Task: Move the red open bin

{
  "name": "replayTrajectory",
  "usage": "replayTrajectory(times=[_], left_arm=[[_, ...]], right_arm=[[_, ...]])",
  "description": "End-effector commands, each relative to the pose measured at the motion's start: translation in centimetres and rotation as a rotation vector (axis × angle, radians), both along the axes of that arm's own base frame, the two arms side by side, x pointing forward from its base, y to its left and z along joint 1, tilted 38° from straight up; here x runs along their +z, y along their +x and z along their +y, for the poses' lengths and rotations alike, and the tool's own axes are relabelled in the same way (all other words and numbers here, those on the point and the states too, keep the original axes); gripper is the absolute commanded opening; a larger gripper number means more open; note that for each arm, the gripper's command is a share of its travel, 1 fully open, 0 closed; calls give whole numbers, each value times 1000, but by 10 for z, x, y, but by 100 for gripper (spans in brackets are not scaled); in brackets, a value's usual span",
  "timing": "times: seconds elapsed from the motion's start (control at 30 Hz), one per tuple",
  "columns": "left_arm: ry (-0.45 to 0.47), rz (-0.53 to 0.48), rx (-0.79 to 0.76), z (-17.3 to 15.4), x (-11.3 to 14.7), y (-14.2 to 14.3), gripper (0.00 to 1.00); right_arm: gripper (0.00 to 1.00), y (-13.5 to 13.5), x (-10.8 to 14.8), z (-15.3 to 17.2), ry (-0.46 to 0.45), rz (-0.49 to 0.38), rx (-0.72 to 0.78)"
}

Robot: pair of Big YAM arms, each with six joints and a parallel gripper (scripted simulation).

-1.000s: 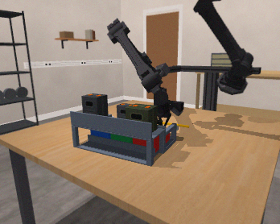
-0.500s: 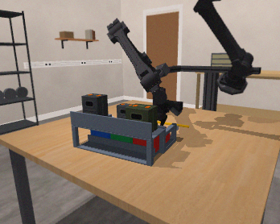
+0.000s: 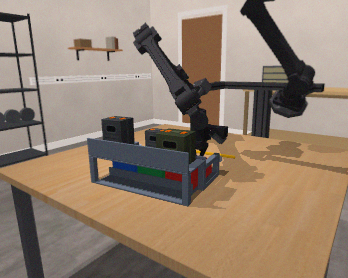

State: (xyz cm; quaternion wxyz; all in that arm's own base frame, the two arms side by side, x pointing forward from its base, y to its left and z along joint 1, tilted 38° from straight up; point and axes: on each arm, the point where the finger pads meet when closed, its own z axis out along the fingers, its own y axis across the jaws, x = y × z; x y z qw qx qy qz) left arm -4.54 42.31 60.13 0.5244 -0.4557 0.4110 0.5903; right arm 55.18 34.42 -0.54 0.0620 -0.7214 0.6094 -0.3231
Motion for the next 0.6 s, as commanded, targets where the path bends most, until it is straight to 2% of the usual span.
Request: replayTrajectory(times=[0.0, 0.57], left_arm=[[52, -1, 6, -14, 37, -3, 100], [52, -1, 6, -14, 37, -3, 100]], right_arm=[[0, -16, -7, 11, -20, 24, 30], [0, -19, -9, 10, -24, 28, 28]])
